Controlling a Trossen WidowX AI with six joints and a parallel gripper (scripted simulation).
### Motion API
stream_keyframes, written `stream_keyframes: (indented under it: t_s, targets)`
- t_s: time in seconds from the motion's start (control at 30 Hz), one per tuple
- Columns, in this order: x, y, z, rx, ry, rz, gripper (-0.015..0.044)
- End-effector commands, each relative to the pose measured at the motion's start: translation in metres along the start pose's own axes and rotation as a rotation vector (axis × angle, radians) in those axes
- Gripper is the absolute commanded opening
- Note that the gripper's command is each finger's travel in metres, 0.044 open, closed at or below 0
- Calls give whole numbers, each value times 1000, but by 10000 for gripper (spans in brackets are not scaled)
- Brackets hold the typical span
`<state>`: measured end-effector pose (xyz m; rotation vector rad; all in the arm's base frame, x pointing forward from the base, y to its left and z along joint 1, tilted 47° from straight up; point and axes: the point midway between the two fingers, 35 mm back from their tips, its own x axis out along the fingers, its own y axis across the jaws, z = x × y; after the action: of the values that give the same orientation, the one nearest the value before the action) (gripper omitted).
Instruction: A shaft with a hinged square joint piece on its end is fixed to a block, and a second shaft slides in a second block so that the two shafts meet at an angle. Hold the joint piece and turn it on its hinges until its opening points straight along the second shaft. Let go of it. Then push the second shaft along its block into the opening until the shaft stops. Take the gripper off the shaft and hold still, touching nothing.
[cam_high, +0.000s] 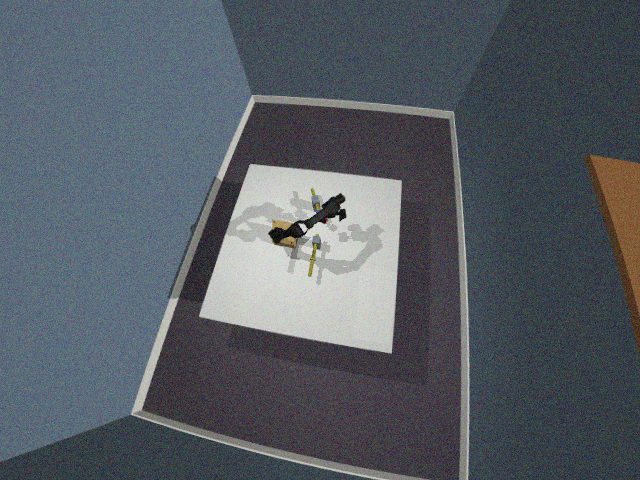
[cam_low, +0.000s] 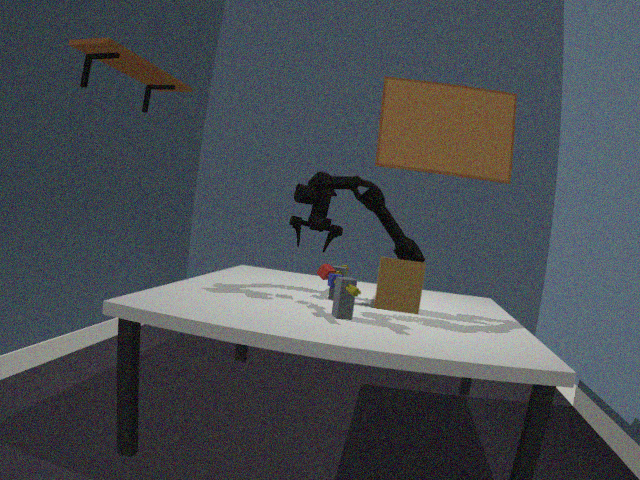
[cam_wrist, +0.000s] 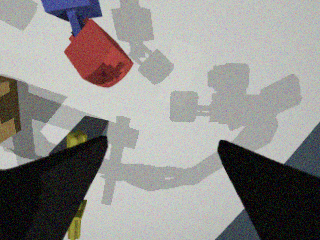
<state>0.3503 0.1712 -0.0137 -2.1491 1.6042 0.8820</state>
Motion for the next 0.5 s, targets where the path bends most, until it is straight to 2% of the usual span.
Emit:
stream_keyframes:
  t_s: [0.0,0.47]
  targets:
    - [2,0,0,-100,11,-7,440]
    - [7,2,1,-515,42,-21,440]
